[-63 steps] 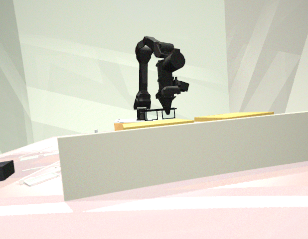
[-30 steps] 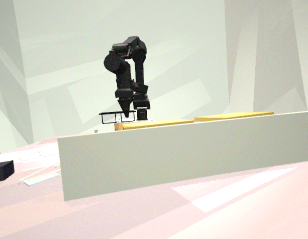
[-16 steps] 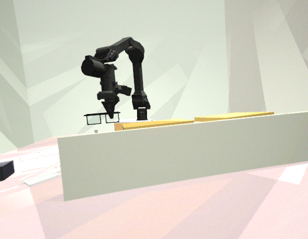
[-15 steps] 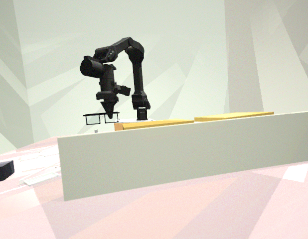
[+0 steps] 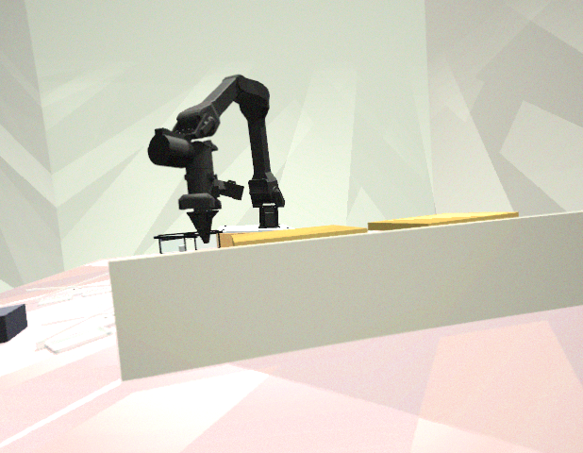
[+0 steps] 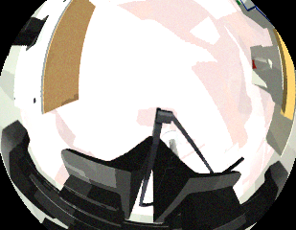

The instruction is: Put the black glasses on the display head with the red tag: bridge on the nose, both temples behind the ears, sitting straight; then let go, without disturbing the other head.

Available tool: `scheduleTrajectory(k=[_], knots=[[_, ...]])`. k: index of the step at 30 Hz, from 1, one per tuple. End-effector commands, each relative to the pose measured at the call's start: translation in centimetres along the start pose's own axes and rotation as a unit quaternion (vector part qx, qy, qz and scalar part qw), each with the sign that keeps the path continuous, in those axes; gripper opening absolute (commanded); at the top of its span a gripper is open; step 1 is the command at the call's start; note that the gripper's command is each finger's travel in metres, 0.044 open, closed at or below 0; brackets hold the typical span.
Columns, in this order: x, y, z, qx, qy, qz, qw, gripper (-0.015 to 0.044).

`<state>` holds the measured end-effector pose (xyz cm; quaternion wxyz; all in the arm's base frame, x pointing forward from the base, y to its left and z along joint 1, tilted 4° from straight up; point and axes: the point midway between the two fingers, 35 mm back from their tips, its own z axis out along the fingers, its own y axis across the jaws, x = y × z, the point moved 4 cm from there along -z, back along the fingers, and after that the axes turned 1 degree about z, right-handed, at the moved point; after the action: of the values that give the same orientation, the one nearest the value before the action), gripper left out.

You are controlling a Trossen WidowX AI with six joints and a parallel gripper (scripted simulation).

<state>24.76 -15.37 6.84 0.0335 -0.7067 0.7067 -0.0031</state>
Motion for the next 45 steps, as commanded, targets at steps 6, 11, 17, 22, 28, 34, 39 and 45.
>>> scheduleTrajectory(k=[6,11,17,22,28,34,39,45], knots=[[-0.2,0.3,2.2,-0.004,-0.004,0.001,1.0,0.0],[-0.5,0.6,2.2,-0.004,-0.005,0.001,1.0,0.0],[-0.8,0.9,2.2,-0.004,-0.005,0.001,1.0,0.0],[-1.0,1.1,2.2,-0.004,-0.005,0.001,1.0,0.0],[-1.2,1.4,2.2,-0.004,-0.005,0.001,1.0,0.0],[-1.5,1.6,2.2,-0.004,-0.005,0.001,1.0,0.0],[-1.8,1.8,2.2,-0.004,-0.005,0.001,1.0,0.0],[-2.1,2.0,2.2,-0.005,-0.005,0.001,1.0,0.0]])
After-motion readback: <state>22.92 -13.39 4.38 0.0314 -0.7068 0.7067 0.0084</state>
